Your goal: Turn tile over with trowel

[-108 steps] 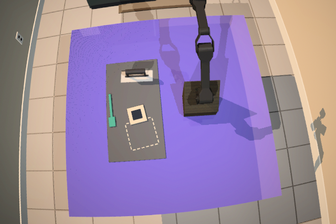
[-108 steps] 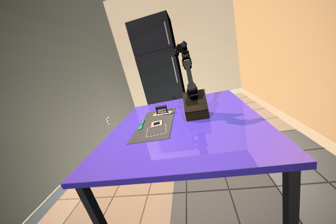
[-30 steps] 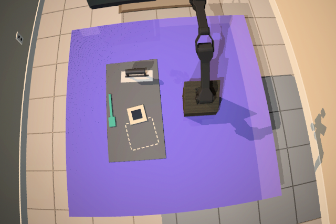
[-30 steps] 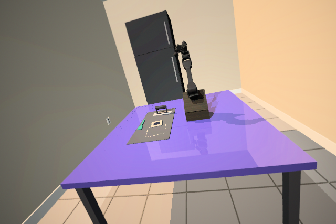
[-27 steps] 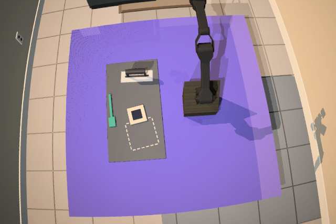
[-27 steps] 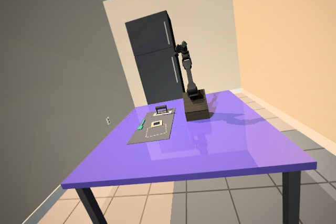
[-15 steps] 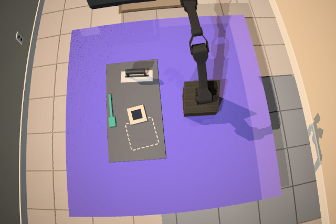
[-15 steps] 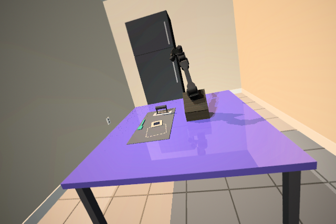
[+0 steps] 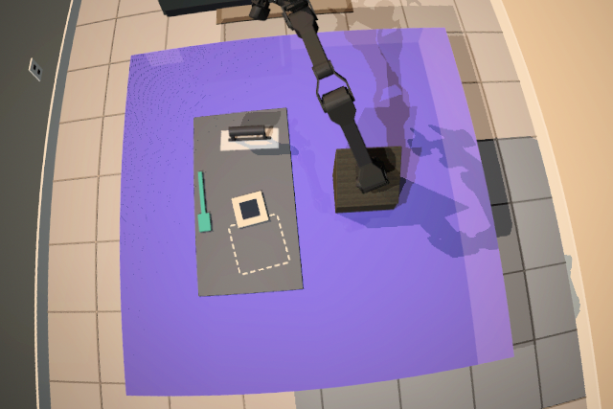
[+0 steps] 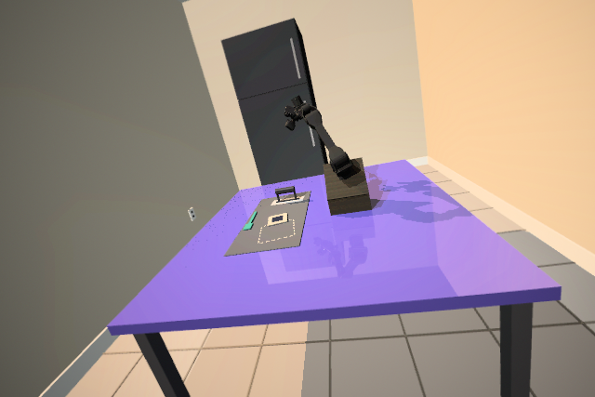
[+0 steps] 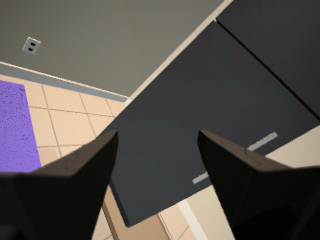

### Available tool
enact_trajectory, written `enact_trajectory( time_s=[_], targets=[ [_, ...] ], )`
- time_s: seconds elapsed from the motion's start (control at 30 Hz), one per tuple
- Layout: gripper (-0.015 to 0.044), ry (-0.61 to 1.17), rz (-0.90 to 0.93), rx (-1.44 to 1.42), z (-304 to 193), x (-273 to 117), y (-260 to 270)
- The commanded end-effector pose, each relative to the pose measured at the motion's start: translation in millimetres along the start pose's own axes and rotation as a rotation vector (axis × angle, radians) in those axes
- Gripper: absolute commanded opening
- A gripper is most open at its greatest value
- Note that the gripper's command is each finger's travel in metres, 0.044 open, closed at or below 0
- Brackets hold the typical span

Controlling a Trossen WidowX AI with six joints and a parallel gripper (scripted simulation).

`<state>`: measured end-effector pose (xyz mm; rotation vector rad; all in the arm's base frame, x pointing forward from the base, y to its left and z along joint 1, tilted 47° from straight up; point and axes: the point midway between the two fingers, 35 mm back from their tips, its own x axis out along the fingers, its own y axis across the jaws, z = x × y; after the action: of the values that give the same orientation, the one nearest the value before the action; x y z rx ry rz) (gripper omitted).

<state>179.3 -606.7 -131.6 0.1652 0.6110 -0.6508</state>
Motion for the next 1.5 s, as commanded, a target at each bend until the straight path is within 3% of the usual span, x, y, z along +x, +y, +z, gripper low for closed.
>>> enact_trajectory(
  time_s=[0.0,0.47,1.0,1.23,1.47],
  targets=[
    [0.027,0.08,0.118,0.008,-3.3,13.1,51.1],
    [0.027,0.396,0.486,0.028,-30.8,16.1,217.3],
    [0.027,0.809,0.84,0.021,-65.3,-52.4,375.7],
    [0.027,1.009,0.967,0.013,-76.6,-99.6,429.4],
    [0.027,1.029,0.978,0.012,-78.2,-104.3,434.8]
  ],
)
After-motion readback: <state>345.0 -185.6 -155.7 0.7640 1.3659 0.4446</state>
